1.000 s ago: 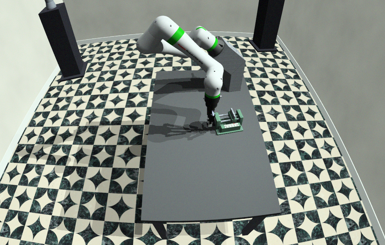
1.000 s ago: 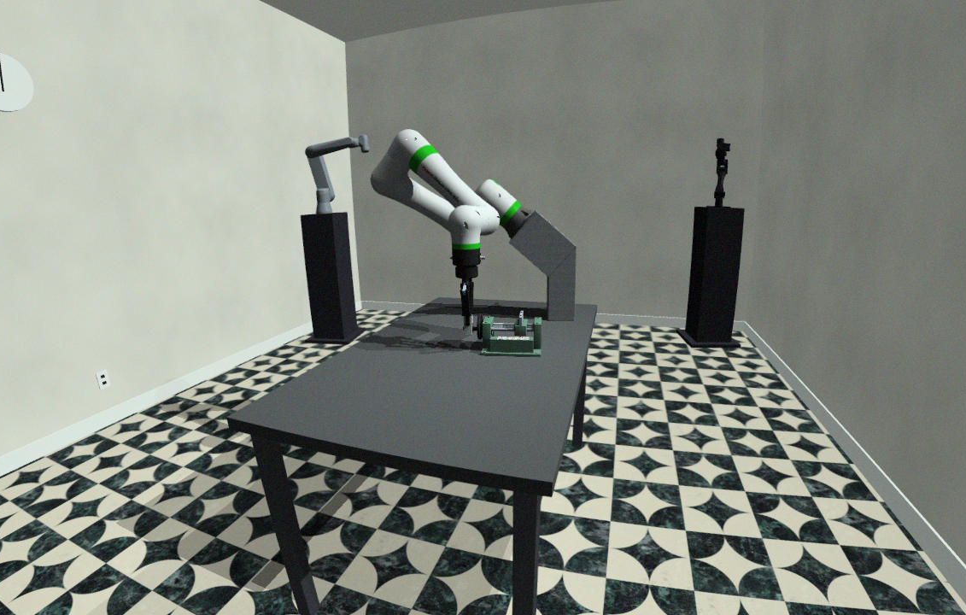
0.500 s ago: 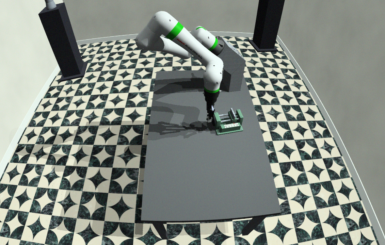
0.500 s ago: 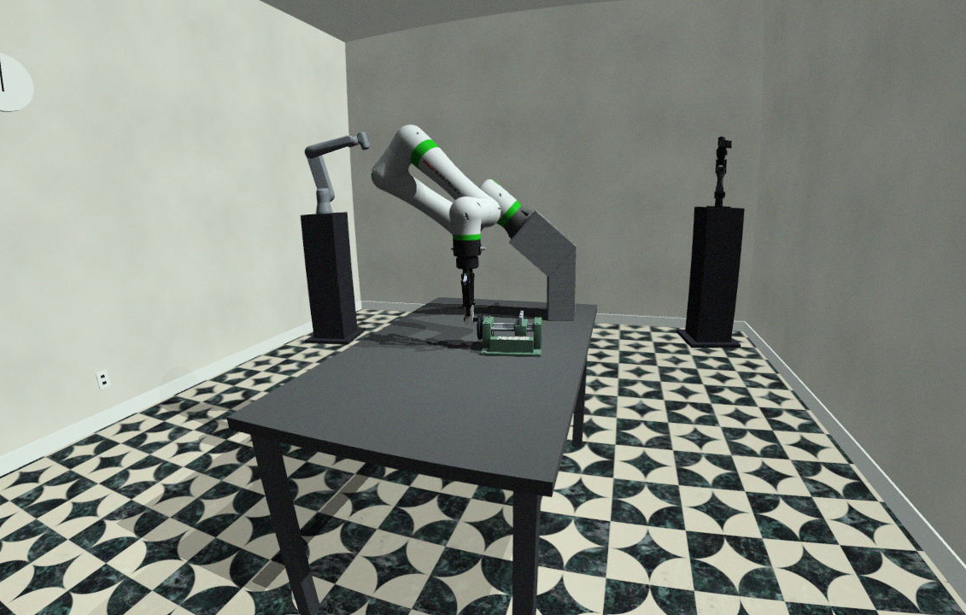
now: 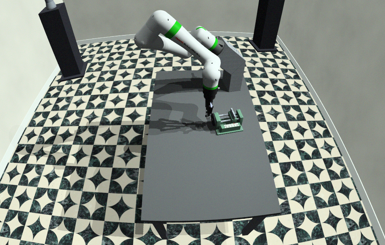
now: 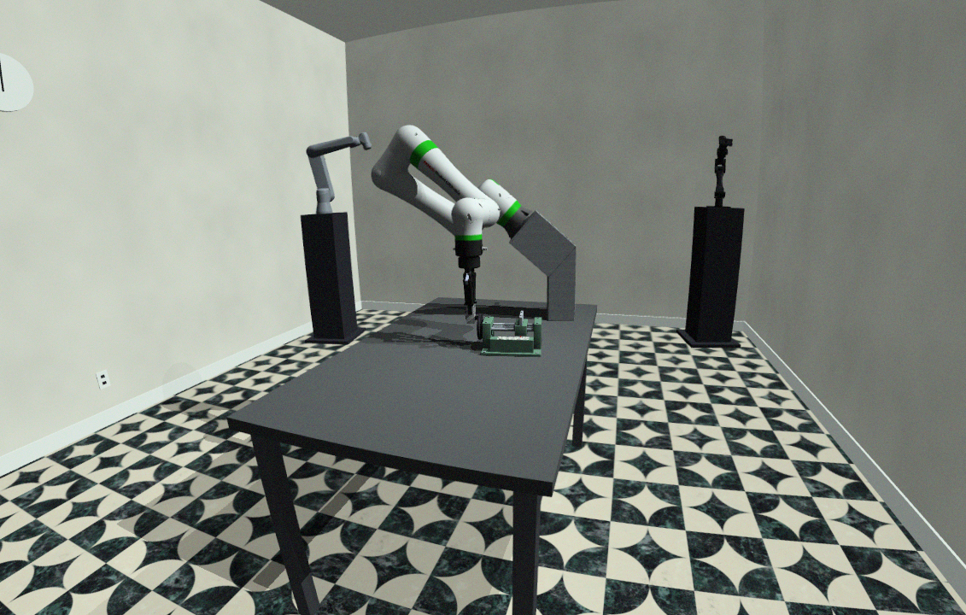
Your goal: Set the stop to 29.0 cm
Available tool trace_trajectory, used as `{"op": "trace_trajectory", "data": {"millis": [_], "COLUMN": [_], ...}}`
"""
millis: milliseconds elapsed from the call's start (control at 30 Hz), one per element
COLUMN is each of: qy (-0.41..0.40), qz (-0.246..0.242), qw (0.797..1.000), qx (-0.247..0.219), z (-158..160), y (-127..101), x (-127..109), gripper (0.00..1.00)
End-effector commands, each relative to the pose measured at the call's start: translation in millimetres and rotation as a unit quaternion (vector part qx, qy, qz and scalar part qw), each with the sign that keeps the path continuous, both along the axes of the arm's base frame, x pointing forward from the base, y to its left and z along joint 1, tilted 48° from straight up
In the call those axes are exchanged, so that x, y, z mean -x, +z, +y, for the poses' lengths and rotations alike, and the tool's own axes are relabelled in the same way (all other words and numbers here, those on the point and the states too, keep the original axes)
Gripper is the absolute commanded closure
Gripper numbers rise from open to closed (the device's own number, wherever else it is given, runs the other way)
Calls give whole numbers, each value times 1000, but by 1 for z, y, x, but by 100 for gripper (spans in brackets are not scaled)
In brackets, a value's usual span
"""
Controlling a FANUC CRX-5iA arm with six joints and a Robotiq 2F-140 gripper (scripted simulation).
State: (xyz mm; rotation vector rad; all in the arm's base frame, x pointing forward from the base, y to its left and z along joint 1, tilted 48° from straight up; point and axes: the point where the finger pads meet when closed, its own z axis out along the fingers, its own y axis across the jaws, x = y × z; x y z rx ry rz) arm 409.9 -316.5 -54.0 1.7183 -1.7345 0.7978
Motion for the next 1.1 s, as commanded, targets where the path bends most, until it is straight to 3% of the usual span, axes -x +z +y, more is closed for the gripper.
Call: {"op": "trace_trajectory", "data": {"millis": [0,600,1067], "qy": [0,0,0], "qz": [-1,-1,-1], "qw": [1000,1000,1000], "qx": [0,0,0], "z": [-4,-25,-42], "y": [-4,-23,-37], "x": [6,11,-11], "gripper": [96,96,96]}}
